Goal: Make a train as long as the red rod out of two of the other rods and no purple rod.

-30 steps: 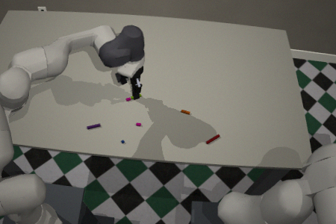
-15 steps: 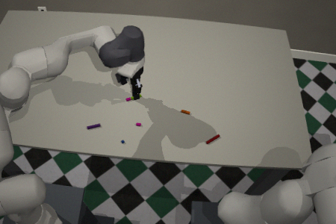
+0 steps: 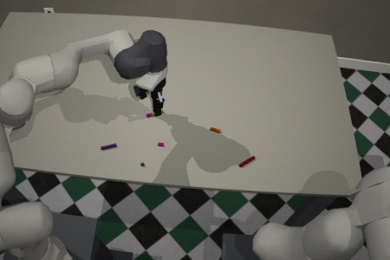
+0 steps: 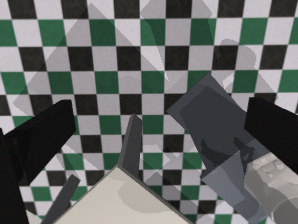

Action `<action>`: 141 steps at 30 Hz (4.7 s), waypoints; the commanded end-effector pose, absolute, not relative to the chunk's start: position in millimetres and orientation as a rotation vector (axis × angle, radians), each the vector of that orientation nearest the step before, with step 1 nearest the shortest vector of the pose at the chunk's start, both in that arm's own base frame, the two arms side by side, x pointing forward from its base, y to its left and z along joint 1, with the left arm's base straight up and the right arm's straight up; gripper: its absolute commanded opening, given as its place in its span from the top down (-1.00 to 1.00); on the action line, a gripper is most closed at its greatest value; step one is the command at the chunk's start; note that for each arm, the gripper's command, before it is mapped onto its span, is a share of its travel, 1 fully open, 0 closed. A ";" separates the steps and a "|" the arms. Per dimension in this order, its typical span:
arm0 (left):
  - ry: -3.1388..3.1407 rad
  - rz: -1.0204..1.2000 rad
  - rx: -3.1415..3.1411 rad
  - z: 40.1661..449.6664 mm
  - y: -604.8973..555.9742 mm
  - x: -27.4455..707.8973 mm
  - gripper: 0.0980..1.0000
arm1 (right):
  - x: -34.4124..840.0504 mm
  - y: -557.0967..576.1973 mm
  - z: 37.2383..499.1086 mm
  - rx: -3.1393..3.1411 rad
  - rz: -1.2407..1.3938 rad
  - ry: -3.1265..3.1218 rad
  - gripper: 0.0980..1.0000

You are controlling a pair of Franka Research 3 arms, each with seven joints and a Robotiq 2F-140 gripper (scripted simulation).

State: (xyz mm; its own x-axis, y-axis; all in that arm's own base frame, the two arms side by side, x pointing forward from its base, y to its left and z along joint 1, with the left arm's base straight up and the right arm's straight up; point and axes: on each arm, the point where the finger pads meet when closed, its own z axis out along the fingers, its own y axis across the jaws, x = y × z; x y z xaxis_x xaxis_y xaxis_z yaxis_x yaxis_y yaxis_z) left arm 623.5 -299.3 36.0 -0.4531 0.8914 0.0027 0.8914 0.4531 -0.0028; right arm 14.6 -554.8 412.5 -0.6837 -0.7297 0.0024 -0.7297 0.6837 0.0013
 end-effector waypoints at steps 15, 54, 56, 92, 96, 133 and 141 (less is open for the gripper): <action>-2.684 0.000 -1.633 36.9 -299.3 624.4 0.94 | 14.8 -554.3 413.0 1.241 0.000 -2.886 -1.00; -2.684 0.000 -1.633 36.9 -298.7 625.5 0.94 | 14.8 -554.3 413.0 1.241 0.000 -2.886 -1.00; -2.684 0.000 -1.633 36.9 -298.6 625.6 0.94 | 14.8 -554.3 413.0 1.241 0.000 -2.886 -1.00; -2.684 0.000 -1.633 36.9 -298.3 625.9 0.80 | 14.8 -554.3 413.0 1.241 0.000 -2.886 -1.00; -2.684 0.000 -1.633 36.9 -298.3 625.9 0.70 | 14.8 -554.3 413.0 1.241 0.000 -2.886 -1.00; -2.684 0.000 -1.633 118.0 -298.3 626.0 0.70 | 14.8 -554.3 413.0 1.241 0.000 -2.886 -1.00; -2.684 0.000 -1.633 126.9 -298.3 625.9 -1.00 | 14.8 -554.3 413.0 1.241 0.000 -2.886 -1.00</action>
State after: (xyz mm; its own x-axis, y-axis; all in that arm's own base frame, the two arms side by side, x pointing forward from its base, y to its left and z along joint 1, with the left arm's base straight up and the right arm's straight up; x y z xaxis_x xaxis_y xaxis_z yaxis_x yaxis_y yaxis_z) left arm 628.5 -300.9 126.3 -0.4687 0.8833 -0.0096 0.8833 0.4688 0.0056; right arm 14.6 -554.8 412.5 -0.6837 -0.7297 0.0024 -0.7297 0.6837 0.0013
